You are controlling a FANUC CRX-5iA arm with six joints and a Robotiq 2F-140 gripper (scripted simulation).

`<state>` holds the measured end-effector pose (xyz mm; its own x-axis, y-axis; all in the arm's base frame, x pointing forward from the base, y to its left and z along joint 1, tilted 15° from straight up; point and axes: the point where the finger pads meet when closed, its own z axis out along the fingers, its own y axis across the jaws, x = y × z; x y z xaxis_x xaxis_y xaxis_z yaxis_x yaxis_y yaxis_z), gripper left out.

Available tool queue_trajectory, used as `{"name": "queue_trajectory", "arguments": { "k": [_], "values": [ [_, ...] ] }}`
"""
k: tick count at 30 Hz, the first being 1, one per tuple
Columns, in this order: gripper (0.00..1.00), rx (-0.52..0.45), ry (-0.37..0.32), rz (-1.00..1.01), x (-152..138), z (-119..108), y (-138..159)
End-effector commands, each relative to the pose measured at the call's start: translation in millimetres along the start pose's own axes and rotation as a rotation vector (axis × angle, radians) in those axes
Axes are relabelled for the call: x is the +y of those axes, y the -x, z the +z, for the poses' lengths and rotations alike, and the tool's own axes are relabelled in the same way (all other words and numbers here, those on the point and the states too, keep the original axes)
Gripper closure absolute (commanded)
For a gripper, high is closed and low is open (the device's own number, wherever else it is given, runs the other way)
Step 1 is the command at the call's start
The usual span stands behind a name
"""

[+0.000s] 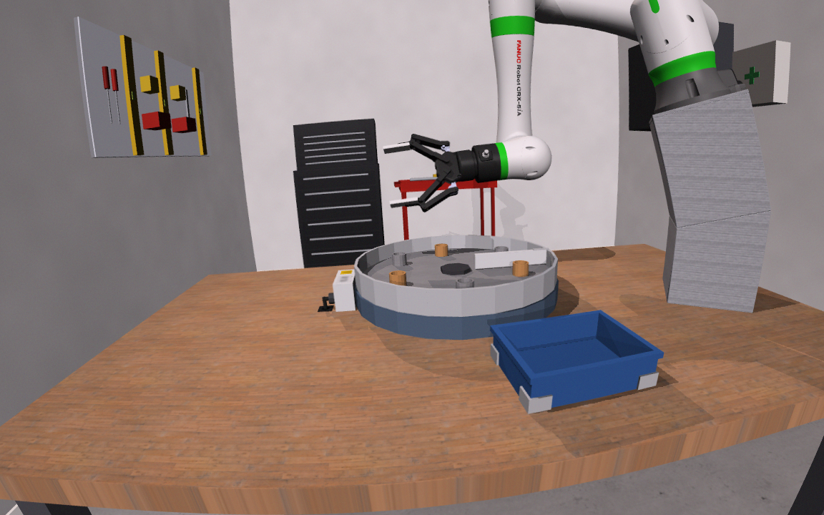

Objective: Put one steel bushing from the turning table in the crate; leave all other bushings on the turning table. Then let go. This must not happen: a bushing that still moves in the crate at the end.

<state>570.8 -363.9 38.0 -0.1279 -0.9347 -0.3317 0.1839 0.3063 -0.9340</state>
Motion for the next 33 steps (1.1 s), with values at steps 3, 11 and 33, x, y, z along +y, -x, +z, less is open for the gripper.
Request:
{"name": "queue_trajectory", "arguments": {
  "k": [3,11,33],
  "values": [
    [0.00,0.000,0.000,0.000,0,0,0],
    [0.00,0.000,0.000,0.000,0,0,0],
    [0.00,0.352,0.111,0.335,9,9,-65]
  ]
}}
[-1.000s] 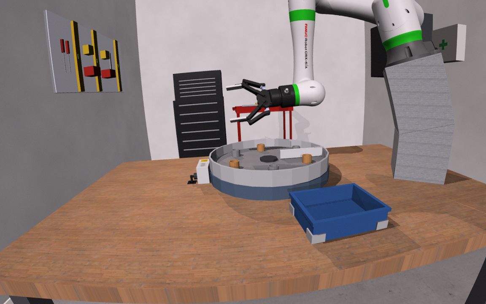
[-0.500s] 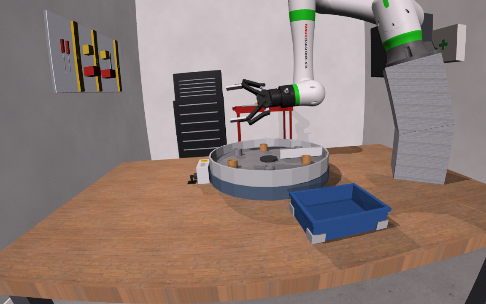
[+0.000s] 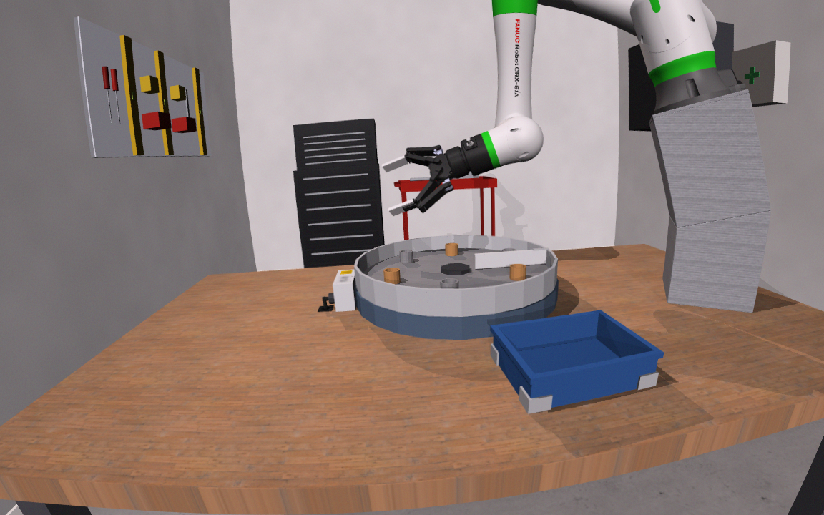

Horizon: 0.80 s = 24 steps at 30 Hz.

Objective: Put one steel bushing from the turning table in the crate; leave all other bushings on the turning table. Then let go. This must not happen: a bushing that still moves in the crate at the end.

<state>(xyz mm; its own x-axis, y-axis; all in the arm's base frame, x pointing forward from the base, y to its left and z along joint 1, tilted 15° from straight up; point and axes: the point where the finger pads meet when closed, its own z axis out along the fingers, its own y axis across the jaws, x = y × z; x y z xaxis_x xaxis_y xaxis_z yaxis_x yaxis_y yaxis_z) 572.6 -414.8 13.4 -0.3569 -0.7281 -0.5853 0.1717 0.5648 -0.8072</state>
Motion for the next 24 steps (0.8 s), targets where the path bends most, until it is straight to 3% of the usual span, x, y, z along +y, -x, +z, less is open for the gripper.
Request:
{"name": "queue_trajectory", "arguments": {
  "k": [1,2,10,16,18,19,24],
  "values": [
    [0.00,0.063,0.026,0.056,-2,4,-9],
    [0.00,0.141,0.036,0.139,-2,2,-22],
    [0.00,0.311,0.039,0.331,-2,-9,-46],
    [0.00,0.487,0.022,0.545,4,-32,-66],
    [0.00,0.487,0.022,0.545,4,-32,-66],
    [0.00,0.559,0.008,0.636,9,-45,-72],
    [0.00,0.665,-0.017,0.776,17,-66,-78]
  ]
}}
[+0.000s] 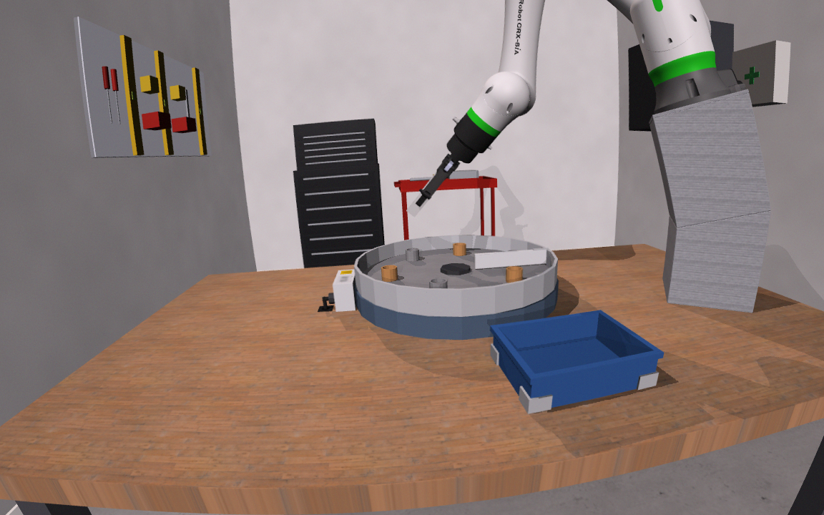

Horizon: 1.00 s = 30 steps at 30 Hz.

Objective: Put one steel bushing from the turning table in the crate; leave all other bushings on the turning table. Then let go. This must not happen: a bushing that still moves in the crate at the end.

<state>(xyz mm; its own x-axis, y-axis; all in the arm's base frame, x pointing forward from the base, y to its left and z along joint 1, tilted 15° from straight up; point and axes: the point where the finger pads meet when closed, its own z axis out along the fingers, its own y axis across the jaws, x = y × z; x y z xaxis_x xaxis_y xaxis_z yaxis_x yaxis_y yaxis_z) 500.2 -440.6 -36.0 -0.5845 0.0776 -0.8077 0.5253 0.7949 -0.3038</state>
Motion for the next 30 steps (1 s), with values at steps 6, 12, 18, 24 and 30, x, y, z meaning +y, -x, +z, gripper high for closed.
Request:
{"name": "queue_trajectory", "arguments": {
  "k": [6,12,18,24,30],
  "values": [
    [0.00,0.215,-0.034,0.303,3,-33,-40],
    [0.00,0.342,-0.069,0.507,15,-63,-66],
    [0.00,0.424,-0.094,0.638,26,-85,-82],
    [0.00,0.554,-0.138,0.847,50,-125,-105],
    [0.00,0.610,-0.157,0.934,62,-144,-113]
  ]
}}
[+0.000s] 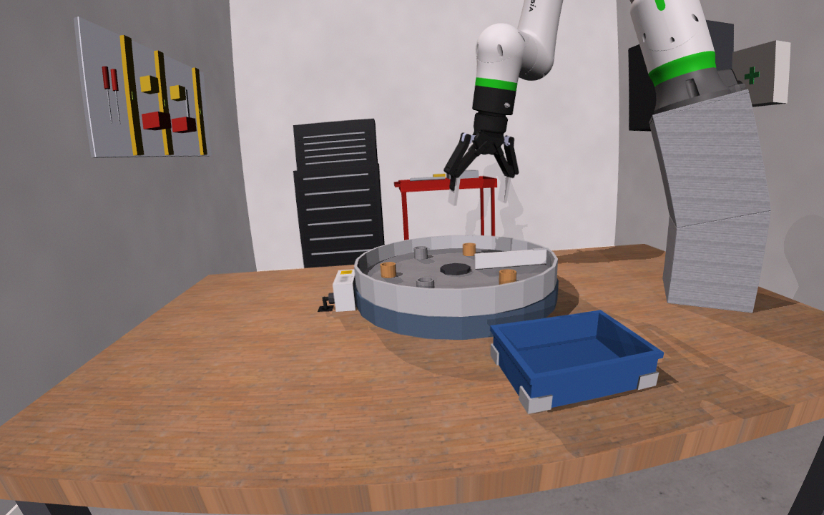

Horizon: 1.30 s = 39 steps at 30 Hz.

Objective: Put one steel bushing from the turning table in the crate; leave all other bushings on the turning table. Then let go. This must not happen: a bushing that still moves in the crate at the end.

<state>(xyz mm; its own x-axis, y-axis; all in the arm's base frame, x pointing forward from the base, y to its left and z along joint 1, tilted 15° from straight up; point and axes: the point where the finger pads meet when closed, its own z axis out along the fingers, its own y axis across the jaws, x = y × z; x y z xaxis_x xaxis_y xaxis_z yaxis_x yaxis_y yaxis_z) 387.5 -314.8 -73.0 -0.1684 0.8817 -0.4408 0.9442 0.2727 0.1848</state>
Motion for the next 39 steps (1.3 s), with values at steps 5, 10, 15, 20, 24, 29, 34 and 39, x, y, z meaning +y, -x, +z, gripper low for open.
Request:
{"name": "queue_trajectory", "arguments": {
  "k": [5,10,15,20,24,29,34,39],
  "values": [
    [0.00,0.048,-0.026,0.082,-4,-9,-19],
    [0.00,0.134,-0.057,0.223,-8,-27,-53],
    [0.00,0.166,-0.070,0.274,-9,-35,-66],
    [0.00,0.230,-0.095,0.373,-9,-50,-92],
    [0.00,0.230,-0.095,0.374,-9,-50,-93],
    [0.00,0.230,-0.095,0.374,-9,-50,-93],
    [0.00,0.230,-0.095,0.374,-9,-50,-93],
    [0.93,0.230,-0.095,0.374,-9,-50,-93]
  ]
}}
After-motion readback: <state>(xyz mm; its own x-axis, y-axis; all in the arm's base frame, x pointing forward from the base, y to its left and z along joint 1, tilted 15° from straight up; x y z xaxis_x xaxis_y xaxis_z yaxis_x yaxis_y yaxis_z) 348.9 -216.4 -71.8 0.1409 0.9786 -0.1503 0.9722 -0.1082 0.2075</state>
